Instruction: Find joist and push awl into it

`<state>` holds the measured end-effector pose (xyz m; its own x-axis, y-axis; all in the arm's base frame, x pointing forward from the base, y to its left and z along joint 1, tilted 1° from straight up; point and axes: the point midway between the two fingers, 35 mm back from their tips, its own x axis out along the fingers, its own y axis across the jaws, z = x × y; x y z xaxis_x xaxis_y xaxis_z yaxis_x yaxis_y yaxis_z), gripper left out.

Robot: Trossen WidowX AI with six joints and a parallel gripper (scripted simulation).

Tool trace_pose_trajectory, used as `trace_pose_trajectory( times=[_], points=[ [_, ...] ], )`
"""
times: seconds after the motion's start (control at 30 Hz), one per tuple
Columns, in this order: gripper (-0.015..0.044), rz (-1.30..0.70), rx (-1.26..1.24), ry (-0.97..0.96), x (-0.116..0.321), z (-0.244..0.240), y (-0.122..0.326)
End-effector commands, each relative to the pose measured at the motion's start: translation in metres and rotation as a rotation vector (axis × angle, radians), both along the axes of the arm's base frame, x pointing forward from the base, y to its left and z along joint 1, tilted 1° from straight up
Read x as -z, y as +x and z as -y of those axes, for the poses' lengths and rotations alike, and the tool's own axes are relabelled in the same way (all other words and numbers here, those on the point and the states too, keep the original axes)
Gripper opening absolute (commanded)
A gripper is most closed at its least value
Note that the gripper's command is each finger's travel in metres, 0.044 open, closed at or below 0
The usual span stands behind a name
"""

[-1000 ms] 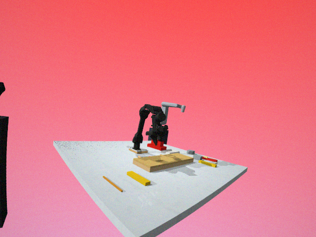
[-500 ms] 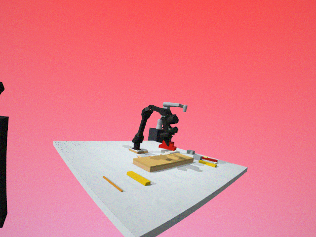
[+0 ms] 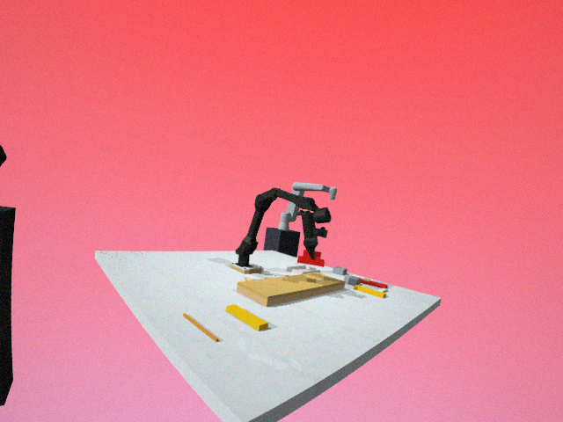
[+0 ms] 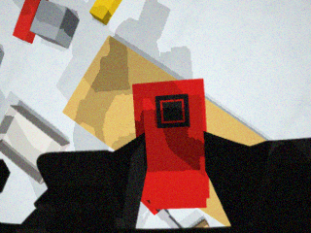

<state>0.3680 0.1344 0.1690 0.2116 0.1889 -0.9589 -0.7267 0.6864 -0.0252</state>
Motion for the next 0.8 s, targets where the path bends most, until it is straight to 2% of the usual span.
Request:
trace_pose_trajectory(
  times=[0.0, 0.77],
  points=[
    [0.0, 0.012, -0.066, 0.006, -0.002, -0.025, -0.012],
    [0.0, 0.001, -0.463, 0.007, 0.01, -0.143, -0.111]
  ],
)
